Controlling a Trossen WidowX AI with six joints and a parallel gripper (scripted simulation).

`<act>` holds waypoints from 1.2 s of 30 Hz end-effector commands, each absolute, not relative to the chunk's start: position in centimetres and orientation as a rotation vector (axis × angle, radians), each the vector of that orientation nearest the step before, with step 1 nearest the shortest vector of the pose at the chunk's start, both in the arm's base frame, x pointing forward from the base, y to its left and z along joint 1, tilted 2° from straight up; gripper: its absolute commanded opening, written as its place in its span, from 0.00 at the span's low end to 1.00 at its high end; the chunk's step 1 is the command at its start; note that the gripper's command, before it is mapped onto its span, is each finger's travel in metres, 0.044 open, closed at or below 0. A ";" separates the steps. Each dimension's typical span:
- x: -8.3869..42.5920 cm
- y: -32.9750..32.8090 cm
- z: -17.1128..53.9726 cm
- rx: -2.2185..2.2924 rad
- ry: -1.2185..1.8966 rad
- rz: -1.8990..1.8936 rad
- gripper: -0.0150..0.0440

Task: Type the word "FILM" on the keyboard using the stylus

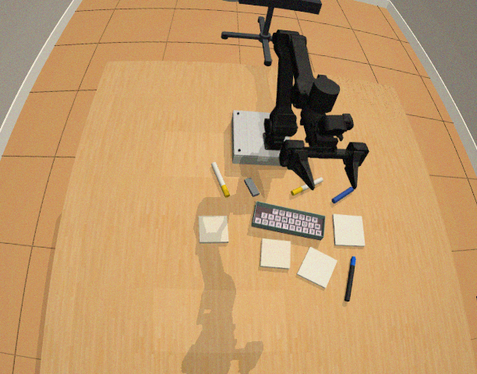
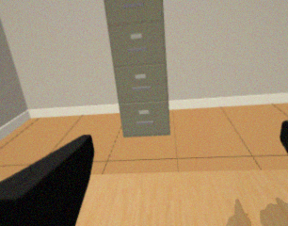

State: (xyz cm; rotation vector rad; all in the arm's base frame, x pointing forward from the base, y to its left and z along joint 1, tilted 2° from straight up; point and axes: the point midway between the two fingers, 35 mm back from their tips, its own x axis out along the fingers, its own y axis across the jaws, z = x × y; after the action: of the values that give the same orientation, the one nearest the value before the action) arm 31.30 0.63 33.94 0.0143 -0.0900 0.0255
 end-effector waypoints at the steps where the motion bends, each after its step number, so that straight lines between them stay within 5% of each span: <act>1: 31.4 0.7 33.7 0.018 -0.079 0.028 0.96; 9: 35.1 4.1 22.9 0.167 0.438 0.075 0.60; 17: 33.0 7.6 11.0 0.245 1.049 -0.001 0.25; 23: 28.1 9.1 4.7 0.212 1.485 -0.165 0.25; 36: 27.9 9.1 4.5 0.210 1.498 -0.172 0.25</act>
State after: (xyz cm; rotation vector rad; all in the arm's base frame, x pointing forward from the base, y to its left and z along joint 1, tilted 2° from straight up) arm 27.87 9.10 4.53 0.2103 1.4942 -0.1613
